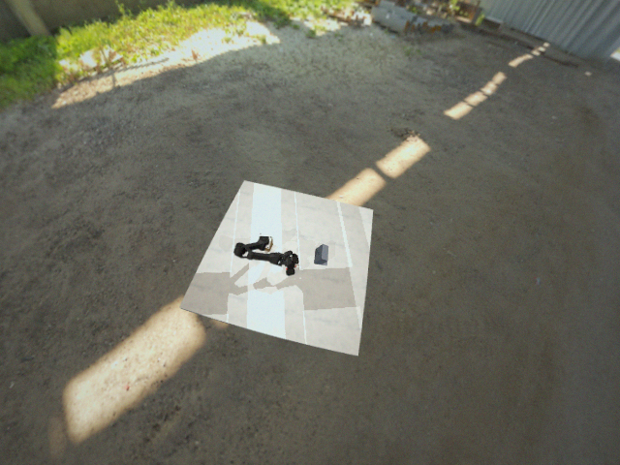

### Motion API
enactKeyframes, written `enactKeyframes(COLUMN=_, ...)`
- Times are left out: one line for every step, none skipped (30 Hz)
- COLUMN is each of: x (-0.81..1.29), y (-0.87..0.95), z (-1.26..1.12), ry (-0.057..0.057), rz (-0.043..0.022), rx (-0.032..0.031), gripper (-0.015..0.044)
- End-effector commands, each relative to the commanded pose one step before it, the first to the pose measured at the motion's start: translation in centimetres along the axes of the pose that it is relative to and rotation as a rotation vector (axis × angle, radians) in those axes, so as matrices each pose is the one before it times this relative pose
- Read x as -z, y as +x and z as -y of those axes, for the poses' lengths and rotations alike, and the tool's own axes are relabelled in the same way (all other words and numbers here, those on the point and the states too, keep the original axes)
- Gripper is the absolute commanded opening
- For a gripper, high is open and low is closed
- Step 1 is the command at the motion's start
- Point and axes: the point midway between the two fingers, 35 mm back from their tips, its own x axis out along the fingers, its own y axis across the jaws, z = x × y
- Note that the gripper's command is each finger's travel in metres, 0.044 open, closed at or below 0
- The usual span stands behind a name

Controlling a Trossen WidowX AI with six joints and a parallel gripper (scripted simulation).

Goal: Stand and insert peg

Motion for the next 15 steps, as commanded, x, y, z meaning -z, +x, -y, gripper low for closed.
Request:
enactKeyframes(x=0.230, y=-0.130, z=-0.168, ry=-0.0052, rz=0.02709, rx=-0.00363, gripper=0.0049)
enactKeyframes(x=0.032, y=-0.060, z=0.000, ry=-0.0001, rz=0.00866, rx=0.00001, gripper=0.0049)
enactKeyframes(x=0.032, y=-0.060, z=0.000, ry=-0.0001, rz=0.00866, rx=0.00001, gripper=0.0049)
enactKeyframes(x=0.032, y=-0.060, z=0.000, ry=-0.0001, rz=0.00866, rx=0.00001, gripper=0.0049)
enactKeyframes(x=0.032, y=-0.060, z=0.000, ry=-0.0001, rz=0.00866, rx=0.00001, gripper=0.0049)
enactKeyframes(x=0.032, y=-0.060, z=0.000, ry=-0.0001, rz=0.00866, rx=0.00001, gripper=0.0049)
enactKeyframes(x=0.032, y=-0.060, z=0.000, ry=-0.0001, rz=0.00866, rx=0.00001, gripper=0.0049)
enactKeyframes(x=0.032, y=-0.060, z=0.000, ry=-0.0001, rz=0.00866, rx=0.00001, gripper=0.0049)
enactKeyframes(x=0.032, y=-0.060, z=0.000, ry=-0.0001, rz=0.00866, rx=0.00001, gripper=0.0049)
enactKeyframes(x=0.032, y=-0.060, z=0.000, ry=-0.0001, rz=0.00866, rx=0.00001, gripper=0.0049)
enactKeyframes(x=0.032, y=-0.060, z=0.000, ry=-0.0001, rz=0.00866, rx=0.00001, gripper=0.0049)
enactKeyframes(x=0.032, y=-0.060, z=0.000, ry=-0.0001, rz=0.00866, rx=0.00001, gripper=0.0049)
enactKeyframes(x=0.032, y=-0.060, z=0.000, ry=-0.0001, rz=0.00866, rx=0.00001, gripper=0.0049)
enactKeyframes(x=0.032, y=-0.060, z=0.000, ry=-0.0001, rz=0.00866, rx=0.00001, gripper=0.0049)
enactKeyframes(x=0.032, y=-0.060, z=0.000, ry=-0.0001, rz=0.00866, rx=0.00001, gripper=0.0049)
